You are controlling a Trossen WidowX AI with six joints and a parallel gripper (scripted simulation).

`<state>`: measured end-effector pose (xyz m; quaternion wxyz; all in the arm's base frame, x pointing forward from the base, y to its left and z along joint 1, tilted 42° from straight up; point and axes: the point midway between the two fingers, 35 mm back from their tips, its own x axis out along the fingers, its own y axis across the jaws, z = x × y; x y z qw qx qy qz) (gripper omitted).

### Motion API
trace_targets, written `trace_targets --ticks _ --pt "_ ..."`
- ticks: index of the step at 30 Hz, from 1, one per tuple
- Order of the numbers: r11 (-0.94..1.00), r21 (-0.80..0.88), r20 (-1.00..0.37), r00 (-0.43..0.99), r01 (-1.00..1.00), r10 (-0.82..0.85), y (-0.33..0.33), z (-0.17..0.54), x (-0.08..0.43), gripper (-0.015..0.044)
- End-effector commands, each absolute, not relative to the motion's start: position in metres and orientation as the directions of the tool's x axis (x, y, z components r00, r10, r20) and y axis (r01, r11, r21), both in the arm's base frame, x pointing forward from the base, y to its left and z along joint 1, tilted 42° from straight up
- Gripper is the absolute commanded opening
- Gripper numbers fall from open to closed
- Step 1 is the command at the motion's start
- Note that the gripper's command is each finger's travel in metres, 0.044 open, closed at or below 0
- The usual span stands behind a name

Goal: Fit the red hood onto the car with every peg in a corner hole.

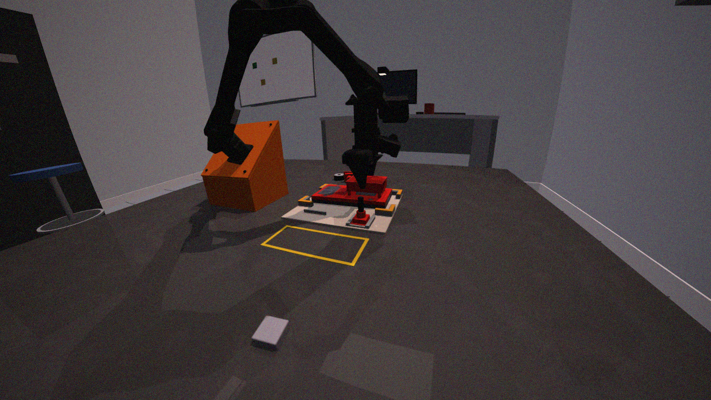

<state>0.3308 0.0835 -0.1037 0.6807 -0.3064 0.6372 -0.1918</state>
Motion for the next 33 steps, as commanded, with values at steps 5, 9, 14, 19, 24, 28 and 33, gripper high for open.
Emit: trace_targets --ticks 5,9,14,19,24,28,33 --pt "0.737 -0.663 -0.748 0.118 -0.129 -0.653 0.0822 -0.1048 0.3319 0.0" --pt "0.737 -0.663 -0.749 0.118 -0.129 -0.653 0.0834 -0.1035 0.3316 0.0" --pt "0.738 -0.663 -0.749 0.117 -0.129 -0.652 0.085 -0.1018 0.3312 0.0" --pt "0.738 -0.662 -0.749 0.117 -0.129 -0.652 0.0865 -0.1002 0.3309 0.0" --pt "0.738 -0.662 -0.749 0.116 -0.129 -0.652 0.0878 -0.0988 0.3306 0.0" --pt "0.738 -0.662 -0.749 0.117 -0.129 -0.652 0.0874 -0.0991 0.3304 0.0" --pt "0.738 -0.662 -0.75 0.117 -0.13 -0.651 0.0866 -0.0997 0.3302 0.0"
